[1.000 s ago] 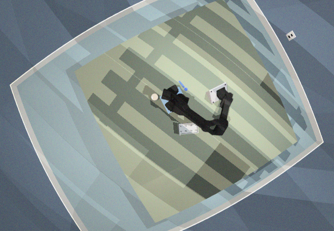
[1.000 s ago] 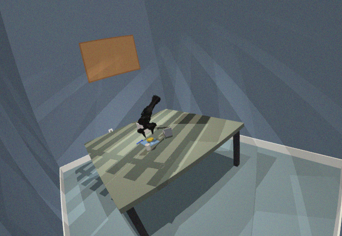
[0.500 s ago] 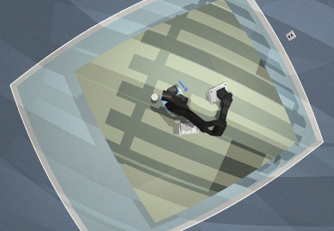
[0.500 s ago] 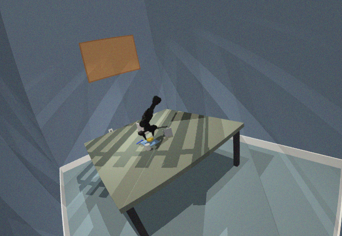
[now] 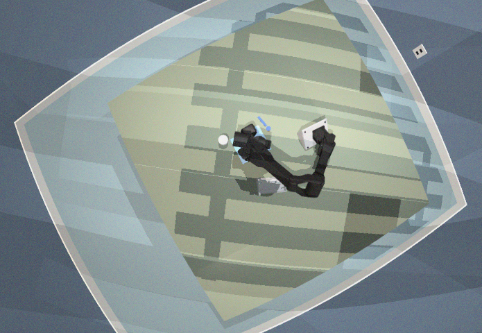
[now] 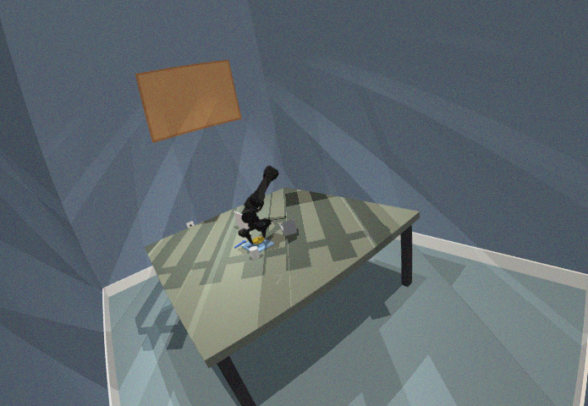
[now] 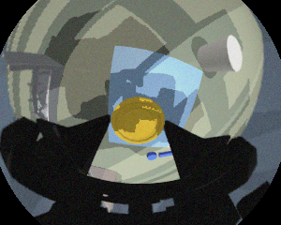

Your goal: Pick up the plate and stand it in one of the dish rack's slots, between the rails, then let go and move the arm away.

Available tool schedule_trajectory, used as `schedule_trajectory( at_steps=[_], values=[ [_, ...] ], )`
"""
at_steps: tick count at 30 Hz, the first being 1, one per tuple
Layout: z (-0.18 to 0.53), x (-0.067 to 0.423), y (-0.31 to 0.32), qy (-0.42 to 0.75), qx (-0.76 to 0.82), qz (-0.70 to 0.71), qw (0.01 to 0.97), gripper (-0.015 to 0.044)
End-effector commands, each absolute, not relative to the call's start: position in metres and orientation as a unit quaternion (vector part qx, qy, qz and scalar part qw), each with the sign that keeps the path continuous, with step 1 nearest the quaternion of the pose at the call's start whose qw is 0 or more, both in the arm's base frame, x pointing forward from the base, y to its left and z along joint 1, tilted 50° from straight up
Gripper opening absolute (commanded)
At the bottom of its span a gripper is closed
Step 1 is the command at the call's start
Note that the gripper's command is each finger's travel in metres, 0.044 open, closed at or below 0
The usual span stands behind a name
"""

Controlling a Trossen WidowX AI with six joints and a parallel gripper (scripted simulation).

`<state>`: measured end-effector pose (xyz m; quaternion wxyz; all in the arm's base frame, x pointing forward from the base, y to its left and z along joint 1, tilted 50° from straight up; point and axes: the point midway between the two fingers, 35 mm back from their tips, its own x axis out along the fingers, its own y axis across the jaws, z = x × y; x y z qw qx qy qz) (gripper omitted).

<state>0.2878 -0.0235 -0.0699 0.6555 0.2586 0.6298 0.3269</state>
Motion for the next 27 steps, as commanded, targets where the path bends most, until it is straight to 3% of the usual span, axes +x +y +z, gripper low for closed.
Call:
schedule_trajectory(
  at_steps=[1,7,18,27],
  values=[
    [-0.072,0.287,-0.022,0.630,0.264,0.325,0.654,0.0399],
    [-0.072,0.287,-0.022,0.630,0.264,0.325,0.654,0.0399],
    [-0.072,0.287,-0.022,0.630,0.264,0.325,0.654,0.0325],
    [-0.053,0.292,-0.049,0.631,0.262,0.323,0.655,0.0089]
  ],
)
